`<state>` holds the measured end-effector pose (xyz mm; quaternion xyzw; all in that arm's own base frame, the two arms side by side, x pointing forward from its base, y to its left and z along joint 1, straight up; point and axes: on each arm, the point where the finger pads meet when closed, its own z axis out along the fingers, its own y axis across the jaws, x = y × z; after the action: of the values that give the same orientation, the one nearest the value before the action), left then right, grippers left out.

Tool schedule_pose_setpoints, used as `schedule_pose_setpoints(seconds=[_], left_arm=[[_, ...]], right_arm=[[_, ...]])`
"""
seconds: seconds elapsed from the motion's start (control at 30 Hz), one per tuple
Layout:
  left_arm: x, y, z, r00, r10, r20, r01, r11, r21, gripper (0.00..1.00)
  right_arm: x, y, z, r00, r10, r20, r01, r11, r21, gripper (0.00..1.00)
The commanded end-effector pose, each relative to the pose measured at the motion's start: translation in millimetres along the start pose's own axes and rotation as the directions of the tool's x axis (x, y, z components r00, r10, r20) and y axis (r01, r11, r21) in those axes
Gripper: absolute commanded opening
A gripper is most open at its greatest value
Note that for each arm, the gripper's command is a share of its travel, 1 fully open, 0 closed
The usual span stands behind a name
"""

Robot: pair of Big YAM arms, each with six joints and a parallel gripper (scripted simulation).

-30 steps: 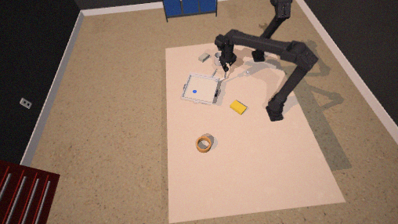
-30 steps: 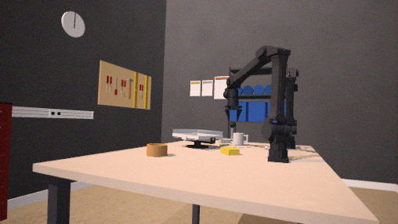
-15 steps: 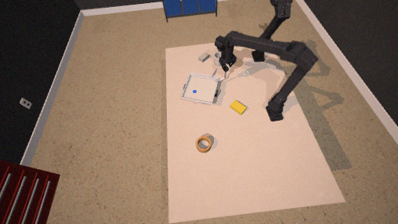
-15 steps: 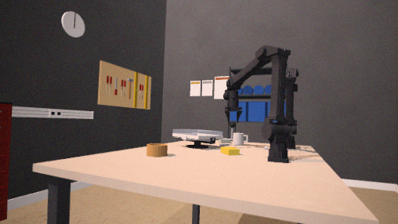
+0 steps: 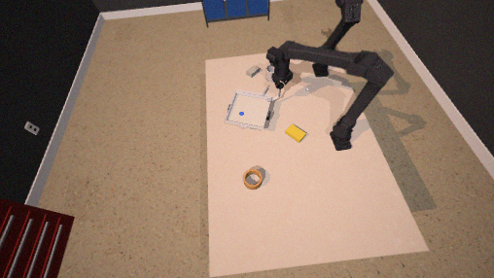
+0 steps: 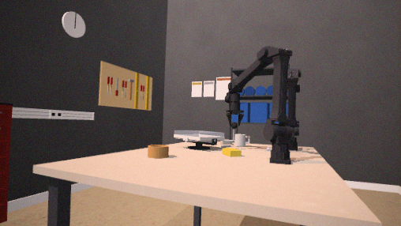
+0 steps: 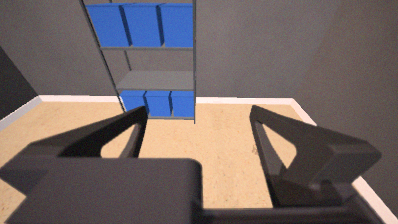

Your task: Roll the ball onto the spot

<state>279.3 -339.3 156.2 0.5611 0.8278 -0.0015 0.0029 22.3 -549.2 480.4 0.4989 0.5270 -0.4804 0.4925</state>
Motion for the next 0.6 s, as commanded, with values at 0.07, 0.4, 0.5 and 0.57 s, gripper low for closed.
schedule_pose_setpoints(seconds=[0.07, 0.4, 0.5, 0.57], left_arm=[[-1.9, 4.9, 11.5, 1.000, 0.002, -0.008, -0.002, 1.000, 0.000, 0.57], [-7.1, 6.8, 10.7, 1.000, 0.002, 0.007, -0.002, 1.000, -0.005, 0.57], [-0.9, 4.7, 15.7, 1.000, 0.003, -0.013, -0.003, 1.000, 0.001, 0.57], [-3.6, 5.6, 13.7, 1.000, 0.003, -0.005, -0.003, 1.000, -0.001, 0.57]], right_arm=[[-19.8, -5.3, -5.9, 0.998, 0.015, 0.053, -0.015, 1.000, 0.007, 1.00], [-19.8, -5.3, -5.9, 0.998, 0.015, 0.053, -0.015, 1.000, 0.007, 1.00], [-19.8, -5.3, -5.9, 0.998, 0.015, 0.053, -0.015, 1.000, 0.007, 1.00], [-19.8, -5.3, -5.9, 0.998, 0.015, 0.053, -0.015, 1.000, 0.007, 1.00]])
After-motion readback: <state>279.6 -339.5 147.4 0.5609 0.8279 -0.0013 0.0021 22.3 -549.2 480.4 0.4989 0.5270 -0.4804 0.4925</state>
